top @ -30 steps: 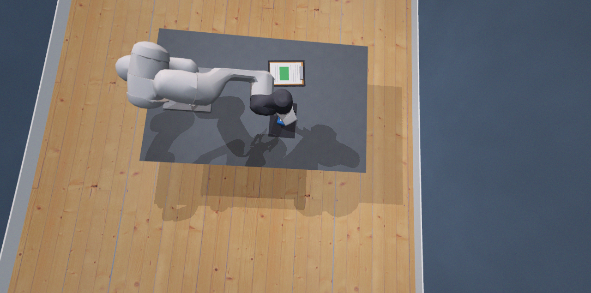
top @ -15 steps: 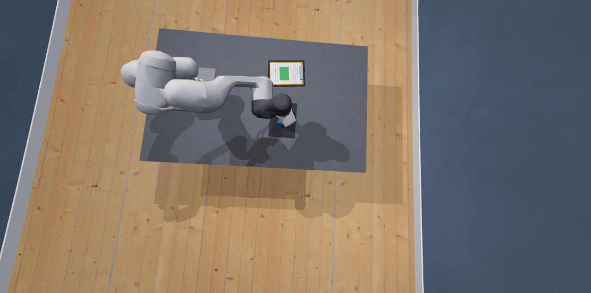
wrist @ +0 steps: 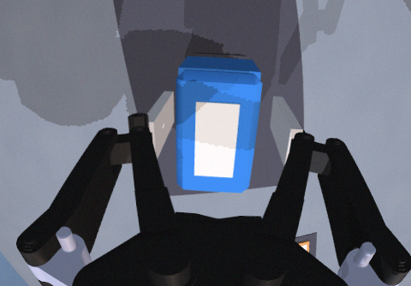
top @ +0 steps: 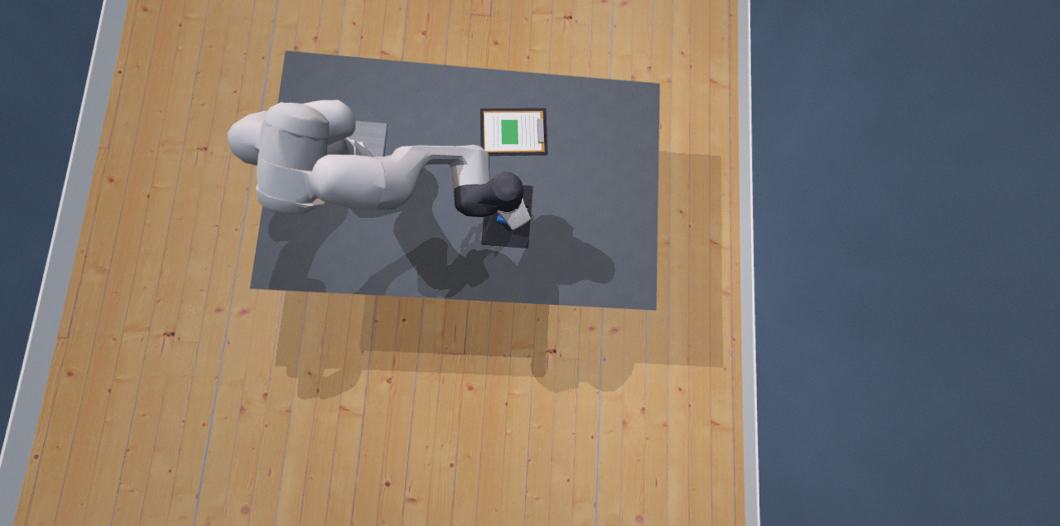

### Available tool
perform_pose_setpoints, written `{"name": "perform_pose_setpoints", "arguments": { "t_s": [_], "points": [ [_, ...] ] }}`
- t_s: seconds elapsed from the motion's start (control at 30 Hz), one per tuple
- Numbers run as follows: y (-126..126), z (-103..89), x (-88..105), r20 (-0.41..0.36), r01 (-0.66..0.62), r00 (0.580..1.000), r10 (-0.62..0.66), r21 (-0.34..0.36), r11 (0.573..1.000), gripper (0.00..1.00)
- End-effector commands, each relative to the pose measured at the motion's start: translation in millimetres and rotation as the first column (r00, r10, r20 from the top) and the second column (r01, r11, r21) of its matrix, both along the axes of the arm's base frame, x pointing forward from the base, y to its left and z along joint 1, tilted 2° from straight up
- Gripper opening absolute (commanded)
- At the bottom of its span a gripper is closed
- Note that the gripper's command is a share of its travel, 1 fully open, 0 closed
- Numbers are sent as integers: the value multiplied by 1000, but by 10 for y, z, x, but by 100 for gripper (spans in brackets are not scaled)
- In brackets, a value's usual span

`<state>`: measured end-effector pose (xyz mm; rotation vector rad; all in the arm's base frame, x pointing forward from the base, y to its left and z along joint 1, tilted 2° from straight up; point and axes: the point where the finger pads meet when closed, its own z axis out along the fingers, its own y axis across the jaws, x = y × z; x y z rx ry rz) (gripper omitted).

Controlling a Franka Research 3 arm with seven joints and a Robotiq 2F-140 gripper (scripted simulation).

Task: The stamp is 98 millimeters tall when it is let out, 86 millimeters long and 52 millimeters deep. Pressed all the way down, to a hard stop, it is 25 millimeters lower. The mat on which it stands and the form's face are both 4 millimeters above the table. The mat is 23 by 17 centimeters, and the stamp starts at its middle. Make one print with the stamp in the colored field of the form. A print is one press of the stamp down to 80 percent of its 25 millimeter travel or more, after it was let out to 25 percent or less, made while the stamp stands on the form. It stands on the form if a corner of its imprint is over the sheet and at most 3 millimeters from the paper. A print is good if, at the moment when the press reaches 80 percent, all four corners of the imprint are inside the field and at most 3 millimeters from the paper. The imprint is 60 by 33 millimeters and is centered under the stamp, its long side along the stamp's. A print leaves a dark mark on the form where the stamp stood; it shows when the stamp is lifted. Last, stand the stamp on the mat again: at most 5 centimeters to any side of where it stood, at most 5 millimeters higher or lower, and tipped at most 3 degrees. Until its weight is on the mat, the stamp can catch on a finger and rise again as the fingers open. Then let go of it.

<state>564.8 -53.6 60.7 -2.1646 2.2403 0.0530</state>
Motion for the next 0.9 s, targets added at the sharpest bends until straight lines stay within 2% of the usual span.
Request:
{"name": "perform_pose_setpoints", "arguments": {
  "t_s": [0.0, 0.43, 0.47, 0.87],
  "points": [
    [11, -21, 42, 13, 19, 1000, -18, 0, 1000, 55],
    [11, -24, 42, 13, 19, 1000, -18, 0, 1000, 55],
    [11, -24, 42, 13, 19, 1000, -18, 0, 1000, 21],
    [11, -24, 42, 13, 19, 1000, -18, 0, 1000, 21]
  ]
}}
